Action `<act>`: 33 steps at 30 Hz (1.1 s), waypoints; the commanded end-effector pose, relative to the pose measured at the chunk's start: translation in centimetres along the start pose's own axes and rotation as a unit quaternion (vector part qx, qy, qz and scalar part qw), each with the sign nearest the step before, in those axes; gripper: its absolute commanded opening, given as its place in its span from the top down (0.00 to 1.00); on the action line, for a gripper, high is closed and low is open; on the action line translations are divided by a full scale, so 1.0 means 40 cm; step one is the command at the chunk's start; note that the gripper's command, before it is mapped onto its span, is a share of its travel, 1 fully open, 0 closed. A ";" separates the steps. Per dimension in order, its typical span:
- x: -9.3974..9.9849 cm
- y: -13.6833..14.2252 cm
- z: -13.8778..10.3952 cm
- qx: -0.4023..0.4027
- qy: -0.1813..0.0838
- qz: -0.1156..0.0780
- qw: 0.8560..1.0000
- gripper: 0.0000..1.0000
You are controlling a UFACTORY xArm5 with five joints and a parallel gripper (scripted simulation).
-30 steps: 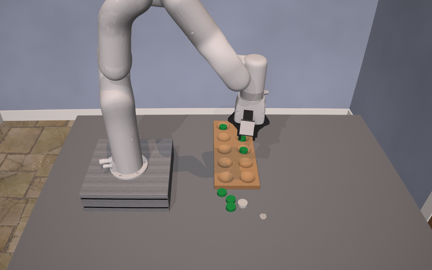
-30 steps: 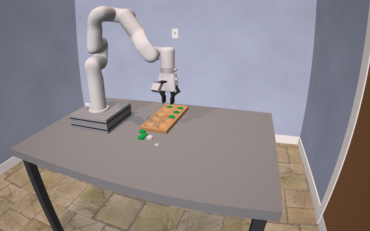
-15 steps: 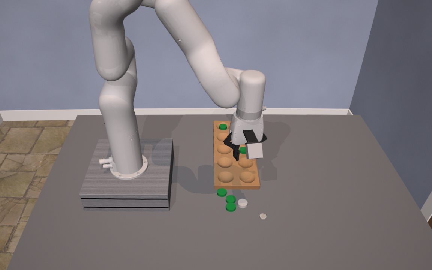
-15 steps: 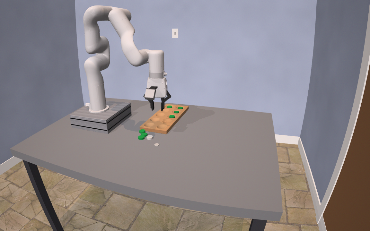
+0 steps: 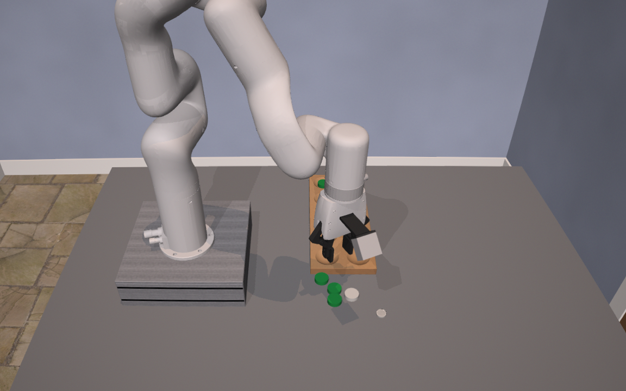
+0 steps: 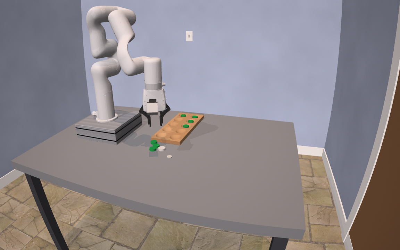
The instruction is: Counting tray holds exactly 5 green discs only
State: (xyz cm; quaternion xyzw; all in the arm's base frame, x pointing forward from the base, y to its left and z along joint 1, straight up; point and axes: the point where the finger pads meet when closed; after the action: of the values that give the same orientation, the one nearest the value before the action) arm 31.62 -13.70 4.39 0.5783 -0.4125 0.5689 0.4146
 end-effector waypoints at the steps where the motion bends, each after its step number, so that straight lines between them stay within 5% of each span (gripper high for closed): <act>1: 0.004 0.015 0.014 0.019 0.004 0.004 1.000 0.53; 6: -0.016 0.014 0.016 0.019 0.004 0.004 1.000 0.53; 17: -0.217 0.014 0.019 0.019 0.004 0.004 1.000 0.53; 33: -0.246 0.015 0.018 0.019 0.004 0.004 1.000 0.53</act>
State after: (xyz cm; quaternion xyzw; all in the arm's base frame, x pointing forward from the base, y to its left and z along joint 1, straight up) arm 31.03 -14.44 -5.44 0.5829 -0.4024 0.5795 0.4030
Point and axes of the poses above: the point where the finger pads meet when closed, its own x axis back along the fingers, its own y axis across the jaws, z = x × y, and after that the axes turned 2 degrees about x, right-handed
